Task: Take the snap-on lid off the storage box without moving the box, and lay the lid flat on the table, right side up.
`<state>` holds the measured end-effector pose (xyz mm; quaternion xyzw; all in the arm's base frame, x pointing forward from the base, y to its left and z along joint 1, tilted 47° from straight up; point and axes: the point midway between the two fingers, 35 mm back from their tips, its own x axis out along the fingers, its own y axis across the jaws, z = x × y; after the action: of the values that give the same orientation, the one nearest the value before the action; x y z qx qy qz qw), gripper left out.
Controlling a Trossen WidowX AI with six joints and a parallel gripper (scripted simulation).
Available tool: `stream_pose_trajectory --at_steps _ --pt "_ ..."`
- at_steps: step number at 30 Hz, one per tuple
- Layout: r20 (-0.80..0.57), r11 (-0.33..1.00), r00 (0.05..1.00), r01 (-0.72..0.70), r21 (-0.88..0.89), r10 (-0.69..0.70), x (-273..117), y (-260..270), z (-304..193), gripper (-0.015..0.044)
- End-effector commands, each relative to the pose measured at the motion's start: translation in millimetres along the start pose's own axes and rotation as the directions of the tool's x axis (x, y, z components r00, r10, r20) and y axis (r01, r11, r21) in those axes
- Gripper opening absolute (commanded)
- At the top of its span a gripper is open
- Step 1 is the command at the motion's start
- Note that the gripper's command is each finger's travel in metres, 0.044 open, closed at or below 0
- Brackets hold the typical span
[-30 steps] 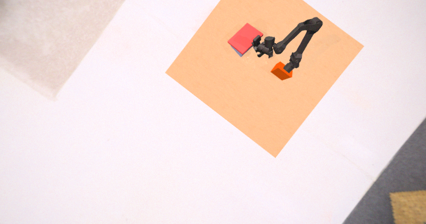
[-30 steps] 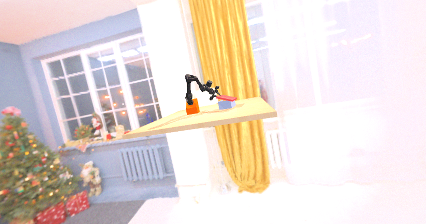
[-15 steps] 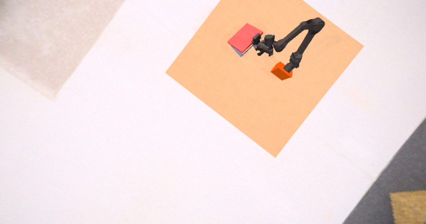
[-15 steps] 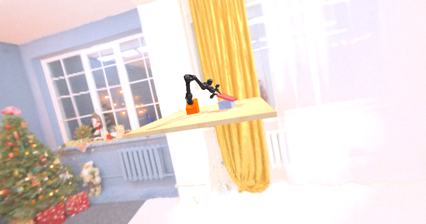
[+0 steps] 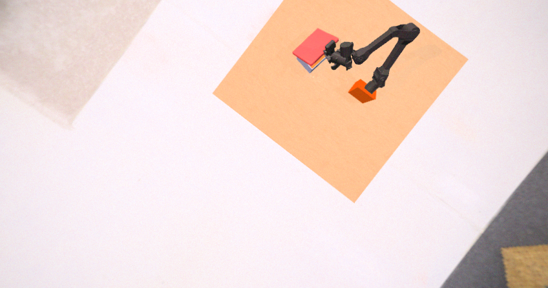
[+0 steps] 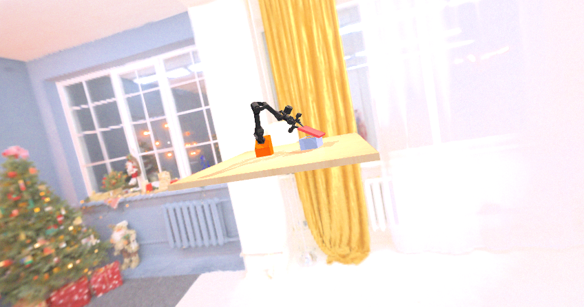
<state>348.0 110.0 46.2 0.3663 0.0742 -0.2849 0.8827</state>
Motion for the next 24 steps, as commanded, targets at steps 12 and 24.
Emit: stream_pose_trajectory --at_steps 12,24 --pt "-0.001 1.000 1.000 -0.014 0.020 0.014 -15.1 22.6 1.3 0.0000" --pt "-0.001 1.000 1.000 -0.013 0.020 0.013 -25.3 34.4 1.4 0.0000"
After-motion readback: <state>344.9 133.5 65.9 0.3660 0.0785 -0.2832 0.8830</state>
